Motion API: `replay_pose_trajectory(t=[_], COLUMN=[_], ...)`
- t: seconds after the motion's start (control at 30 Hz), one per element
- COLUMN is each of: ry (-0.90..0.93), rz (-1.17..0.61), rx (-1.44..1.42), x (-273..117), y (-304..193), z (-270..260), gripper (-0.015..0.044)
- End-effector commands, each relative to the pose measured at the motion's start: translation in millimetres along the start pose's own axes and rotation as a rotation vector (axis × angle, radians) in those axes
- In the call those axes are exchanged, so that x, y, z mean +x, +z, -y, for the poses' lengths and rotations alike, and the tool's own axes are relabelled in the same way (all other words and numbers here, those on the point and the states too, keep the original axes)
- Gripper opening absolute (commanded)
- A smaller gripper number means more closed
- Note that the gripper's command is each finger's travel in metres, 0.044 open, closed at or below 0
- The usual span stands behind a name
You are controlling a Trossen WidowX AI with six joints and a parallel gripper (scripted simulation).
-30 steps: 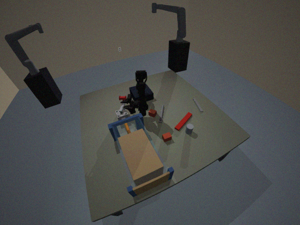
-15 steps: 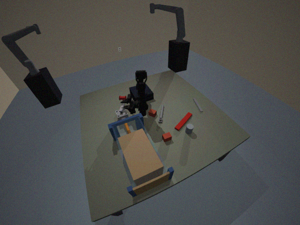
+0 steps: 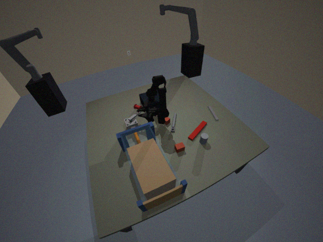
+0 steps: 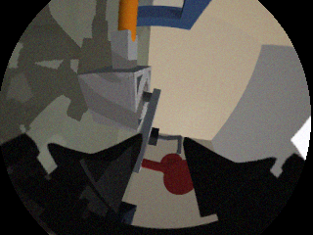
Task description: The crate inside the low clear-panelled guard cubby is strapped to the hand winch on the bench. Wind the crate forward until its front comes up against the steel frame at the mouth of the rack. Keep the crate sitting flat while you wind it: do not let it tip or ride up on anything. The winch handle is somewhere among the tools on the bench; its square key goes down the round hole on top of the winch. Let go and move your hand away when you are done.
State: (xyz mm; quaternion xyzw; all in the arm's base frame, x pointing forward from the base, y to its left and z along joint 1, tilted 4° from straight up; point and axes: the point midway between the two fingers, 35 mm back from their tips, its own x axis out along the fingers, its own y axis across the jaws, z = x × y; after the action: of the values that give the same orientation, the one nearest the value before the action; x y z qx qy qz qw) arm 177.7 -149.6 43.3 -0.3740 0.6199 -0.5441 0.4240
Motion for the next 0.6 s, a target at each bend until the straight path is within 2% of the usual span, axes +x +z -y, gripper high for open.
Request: replay_pose_trajectory(t=[0.0,0.37,0.57], ry=[0.011,0.013,0.083], rz=[0.023,0.028,0.078], rx=[-0.044,-0.052,-0.055], x=[-43,-52,-55], y=[-5,-7,-4], z=[-1,1,31], gripper=[0.0240,0.0240,0.0240])
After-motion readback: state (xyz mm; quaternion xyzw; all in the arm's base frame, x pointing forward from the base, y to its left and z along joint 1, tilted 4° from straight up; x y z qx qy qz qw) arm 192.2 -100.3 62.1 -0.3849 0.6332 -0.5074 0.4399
